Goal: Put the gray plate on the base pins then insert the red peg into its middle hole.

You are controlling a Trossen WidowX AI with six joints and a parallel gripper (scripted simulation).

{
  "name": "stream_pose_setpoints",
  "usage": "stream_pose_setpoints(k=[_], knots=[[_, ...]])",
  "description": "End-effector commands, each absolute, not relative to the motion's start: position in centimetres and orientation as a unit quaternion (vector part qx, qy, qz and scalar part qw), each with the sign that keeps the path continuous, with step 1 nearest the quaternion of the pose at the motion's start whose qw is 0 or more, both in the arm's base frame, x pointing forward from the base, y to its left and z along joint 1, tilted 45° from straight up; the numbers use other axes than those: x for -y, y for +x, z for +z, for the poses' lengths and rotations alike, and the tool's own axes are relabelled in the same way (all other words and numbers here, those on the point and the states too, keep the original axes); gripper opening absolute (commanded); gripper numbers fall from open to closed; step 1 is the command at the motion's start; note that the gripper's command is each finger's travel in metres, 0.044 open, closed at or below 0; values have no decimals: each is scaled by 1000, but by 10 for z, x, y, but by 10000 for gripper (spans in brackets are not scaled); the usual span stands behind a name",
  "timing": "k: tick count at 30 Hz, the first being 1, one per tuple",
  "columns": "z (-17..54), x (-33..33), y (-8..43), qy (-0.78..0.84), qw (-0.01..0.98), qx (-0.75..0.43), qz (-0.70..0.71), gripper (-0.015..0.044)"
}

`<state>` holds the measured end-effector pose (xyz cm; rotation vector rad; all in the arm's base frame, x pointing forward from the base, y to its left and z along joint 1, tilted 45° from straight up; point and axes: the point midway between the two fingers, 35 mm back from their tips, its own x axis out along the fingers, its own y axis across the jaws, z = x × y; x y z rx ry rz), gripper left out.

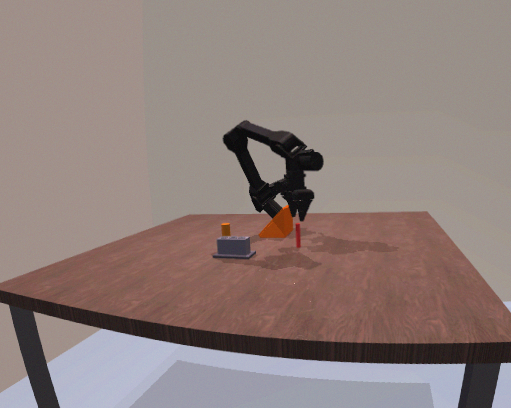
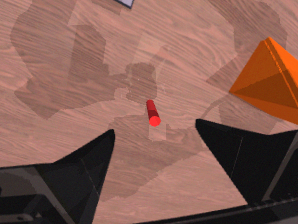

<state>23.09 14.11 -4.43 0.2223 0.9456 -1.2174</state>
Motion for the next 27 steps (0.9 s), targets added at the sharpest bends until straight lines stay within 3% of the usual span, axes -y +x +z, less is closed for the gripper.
stream_pose_setpoints(k=[1,27], knots=[[-49,-136,231,97,712,-427,-549,440],[-79,-106,232,97,712,-426,-550,440]])
